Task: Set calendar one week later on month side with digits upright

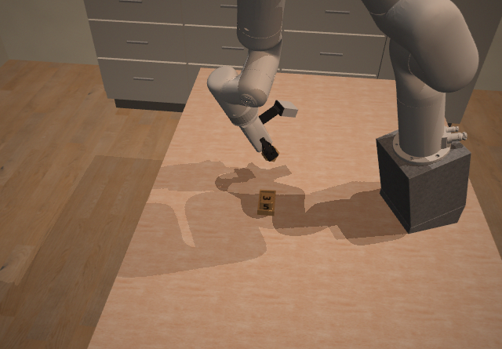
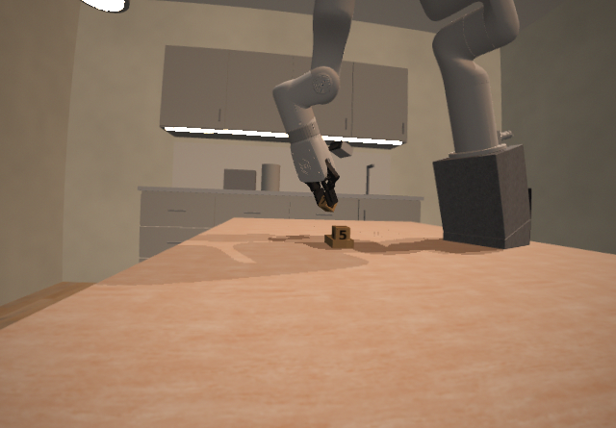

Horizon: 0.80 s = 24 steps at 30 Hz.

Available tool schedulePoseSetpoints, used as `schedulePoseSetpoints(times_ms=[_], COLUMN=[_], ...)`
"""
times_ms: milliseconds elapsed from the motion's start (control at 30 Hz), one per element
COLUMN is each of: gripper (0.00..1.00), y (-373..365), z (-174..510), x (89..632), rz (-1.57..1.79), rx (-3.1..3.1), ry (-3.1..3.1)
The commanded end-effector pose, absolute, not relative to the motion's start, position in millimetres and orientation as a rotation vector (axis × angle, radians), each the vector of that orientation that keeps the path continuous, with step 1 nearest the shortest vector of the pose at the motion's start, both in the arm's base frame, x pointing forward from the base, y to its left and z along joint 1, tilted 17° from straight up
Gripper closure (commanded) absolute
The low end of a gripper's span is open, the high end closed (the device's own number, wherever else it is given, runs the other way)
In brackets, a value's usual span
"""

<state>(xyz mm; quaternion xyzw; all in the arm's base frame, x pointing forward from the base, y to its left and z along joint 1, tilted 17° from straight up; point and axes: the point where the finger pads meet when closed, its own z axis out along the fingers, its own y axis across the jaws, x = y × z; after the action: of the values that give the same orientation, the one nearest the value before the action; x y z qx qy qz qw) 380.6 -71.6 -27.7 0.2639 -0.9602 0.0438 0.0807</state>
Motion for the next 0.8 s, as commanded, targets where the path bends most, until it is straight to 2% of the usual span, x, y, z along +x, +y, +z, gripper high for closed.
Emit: schedulePoseSetpoints(times_ms=[0, 333, 767], gripper=[0.71, 0.71, 0.71], y=[-72.1, -65.8, -75.0], z=[-27.3, -31.3, -27.1], x=[380.3, 380.7, 375.8], rz=[0.114, -0.004, 0.011], rx=[0.805, 0.864, 0.881], ry=[-2.906, -3.068, -3.147])
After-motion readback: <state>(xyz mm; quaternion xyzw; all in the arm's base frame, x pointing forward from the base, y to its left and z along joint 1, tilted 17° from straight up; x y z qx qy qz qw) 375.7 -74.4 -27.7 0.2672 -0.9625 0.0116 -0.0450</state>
